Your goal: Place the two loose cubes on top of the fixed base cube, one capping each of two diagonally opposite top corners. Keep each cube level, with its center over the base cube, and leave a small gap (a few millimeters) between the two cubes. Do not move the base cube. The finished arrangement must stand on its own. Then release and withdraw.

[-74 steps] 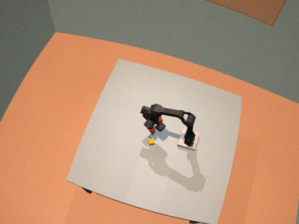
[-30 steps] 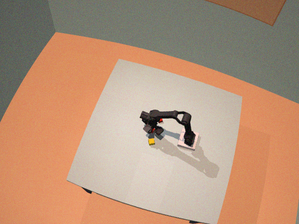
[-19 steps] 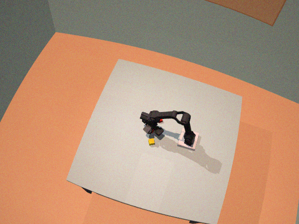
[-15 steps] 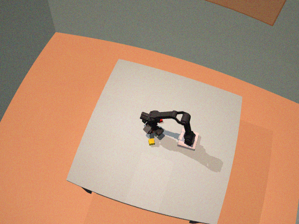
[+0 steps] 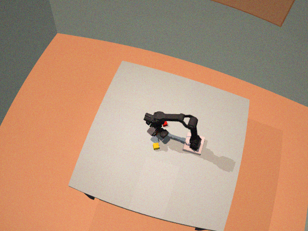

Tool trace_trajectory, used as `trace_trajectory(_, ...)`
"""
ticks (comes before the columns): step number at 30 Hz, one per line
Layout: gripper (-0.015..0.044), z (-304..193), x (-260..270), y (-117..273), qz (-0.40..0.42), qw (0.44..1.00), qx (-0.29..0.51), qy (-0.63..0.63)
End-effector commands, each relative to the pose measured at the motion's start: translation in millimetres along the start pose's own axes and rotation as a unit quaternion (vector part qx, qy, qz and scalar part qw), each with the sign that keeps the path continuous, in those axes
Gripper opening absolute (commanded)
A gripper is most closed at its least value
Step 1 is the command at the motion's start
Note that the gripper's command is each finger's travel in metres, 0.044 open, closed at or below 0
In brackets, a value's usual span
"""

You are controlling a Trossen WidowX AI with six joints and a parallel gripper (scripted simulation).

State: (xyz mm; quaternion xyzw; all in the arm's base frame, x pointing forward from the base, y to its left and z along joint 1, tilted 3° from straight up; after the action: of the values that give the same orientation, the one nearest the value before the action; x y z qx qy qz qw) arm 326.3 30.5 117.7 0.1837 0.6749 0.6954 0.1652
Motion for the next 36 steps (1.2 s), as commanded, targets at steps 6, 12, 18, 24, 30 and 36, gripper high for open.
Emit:
trace_trajectory(6,0.0105,0,0,31,-0.002,1.0,0.002,0.0)
trace_trajectory(12,0.0105,-1,1,50,-0.002,1.0,0.002,0.0)
trace_trajectory(18,0.0105,-2,3,70,-0.002,1.0,0.002,0.0)
trace_trajectory(24,0.0105,-2,5,74,-0.001,1.0,0.002,-0.009)
trace_trajectory(30,0.0105,9,12,69,-0.001,0.996,0.002,-0.09)
trace_trajectory(36,0.0105,19,20,64,-0.001,0.985,0.001,-0.173)
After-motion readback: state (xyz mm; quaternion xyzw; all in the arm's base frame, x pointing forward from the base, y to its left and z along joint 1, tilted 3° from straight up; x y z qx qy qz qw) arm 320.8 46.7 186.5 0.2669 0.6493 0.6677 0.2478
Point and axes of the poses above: the point midway between the two fingers, 35 mm back from their tips, its own y axis back along the fingers, its own x axis across the jaws, z = x × y, the point moved 8 cm from there along y, back along the fingers, and after that the axes turned 11 degrees about -y, right-handed, at the moved point
